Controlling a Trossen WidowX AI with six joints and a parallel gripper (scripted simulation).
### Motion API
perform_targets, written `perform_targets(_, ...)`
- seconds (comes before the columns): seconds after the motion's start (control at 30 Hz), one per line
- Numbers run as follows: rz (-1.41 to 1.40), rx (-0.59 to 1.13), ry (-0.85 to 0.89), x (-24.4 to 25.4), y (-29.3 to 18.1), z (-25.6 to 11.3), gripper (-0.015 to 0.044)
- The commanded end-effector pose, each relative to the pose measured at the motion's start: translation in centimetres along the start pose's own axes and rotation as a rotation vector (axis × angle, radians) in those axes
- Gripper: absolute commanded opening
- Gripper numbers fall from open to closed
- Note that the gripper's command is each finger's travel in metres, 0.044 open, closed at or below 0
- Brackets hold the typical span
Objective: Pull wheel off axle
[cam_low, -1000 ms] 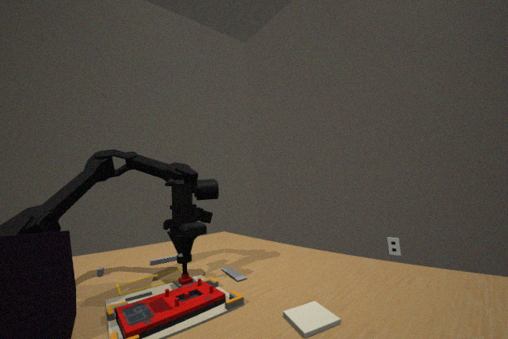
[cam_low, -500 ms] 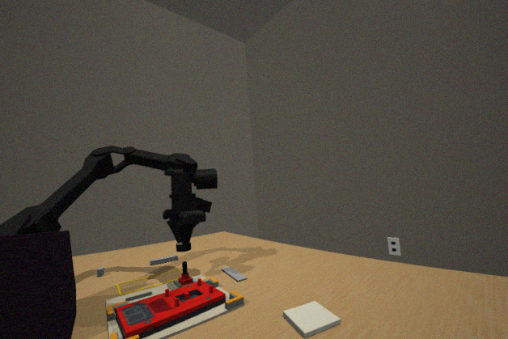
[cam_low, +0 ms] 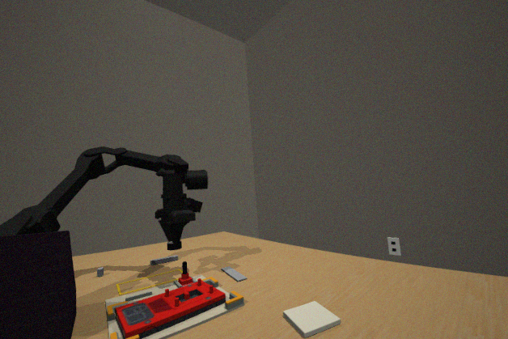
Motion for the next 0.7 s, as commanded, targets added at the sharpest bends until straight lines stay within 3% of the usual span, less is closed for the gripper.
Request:
perform_targets(0.0, 0.006, 0.0, 0.003, 1.0, -1.0, -0.2, 0.0)
perform_targets(0.67, 0.004, 0.001, 0.005, 4.7, -5.9, -0.5, 0.0)
Point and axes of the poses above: the point midway between the two fingers, 35 mm back from their tips, its own z axis out along the fingers, its own x axis across the jaws, y = z × x, the point moved 9 cm from there along -z, back along the fingers, and after that the axes turned 15 degrees about z, right-handed, at the moved point
